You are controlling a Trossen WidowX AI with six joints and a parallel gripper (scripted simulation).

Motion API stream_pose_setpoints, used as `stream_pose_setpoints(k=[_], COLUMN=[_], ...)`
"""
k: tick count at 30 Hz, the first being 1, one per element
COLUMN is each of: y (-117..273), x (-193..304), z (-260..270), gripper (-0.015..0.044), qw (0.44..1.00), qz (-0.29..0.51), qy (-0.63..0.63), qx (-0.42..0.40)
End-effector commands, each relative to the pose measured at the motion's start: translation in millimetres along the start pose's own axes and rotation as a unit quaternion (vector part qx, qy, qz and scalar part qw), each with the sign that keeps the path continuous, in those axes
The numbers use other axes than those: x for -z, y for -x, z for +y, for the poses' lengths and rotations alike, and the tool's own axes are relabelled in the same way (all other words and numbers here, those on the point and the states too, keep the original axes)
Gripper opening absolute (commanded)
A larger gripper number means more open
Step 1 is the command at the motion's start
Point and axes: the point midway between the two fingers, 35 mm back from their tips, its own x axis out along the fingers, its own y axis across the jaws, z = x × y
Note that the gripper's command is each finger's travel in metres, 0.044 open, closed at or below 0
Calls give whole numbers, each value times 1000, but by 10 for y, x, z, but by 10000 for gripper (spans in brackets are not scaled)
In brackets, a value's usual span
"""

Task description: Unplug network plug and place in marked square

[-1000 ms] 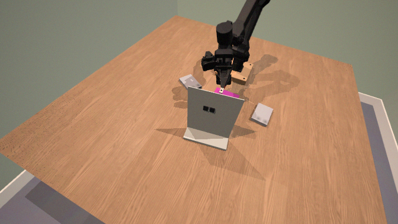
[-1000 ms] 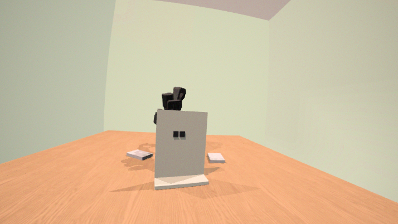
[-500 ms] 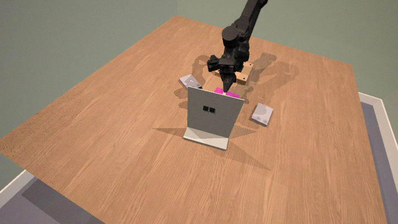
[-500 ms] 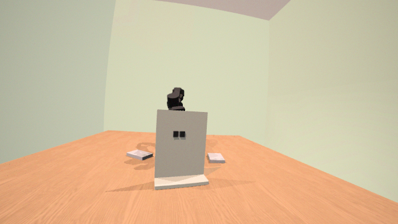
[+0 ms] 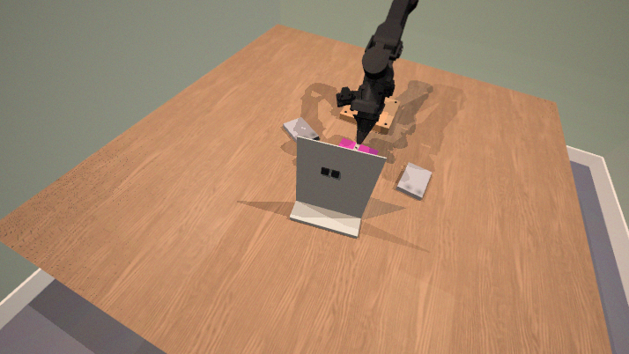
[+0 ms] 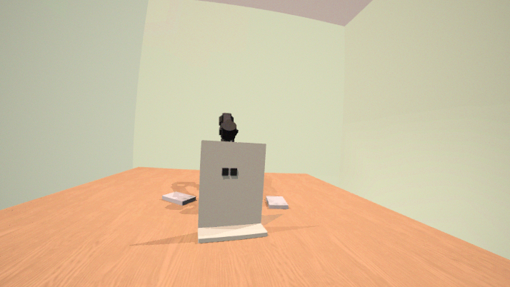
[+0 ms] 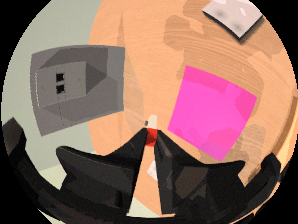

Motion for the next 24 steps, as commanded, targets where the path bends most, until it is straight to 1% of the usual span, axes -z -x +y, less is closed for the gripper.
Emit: stream_pose_setpoints(k=[1,6,24], y=[62,138,-35], x=[-9,-25,-44], z=[-102,-246,-374], gripper=[0,0,0], qw=[999,997,997], qz=[-20,-42,-43], qy=[5,17,18], qx=[28,63,64])
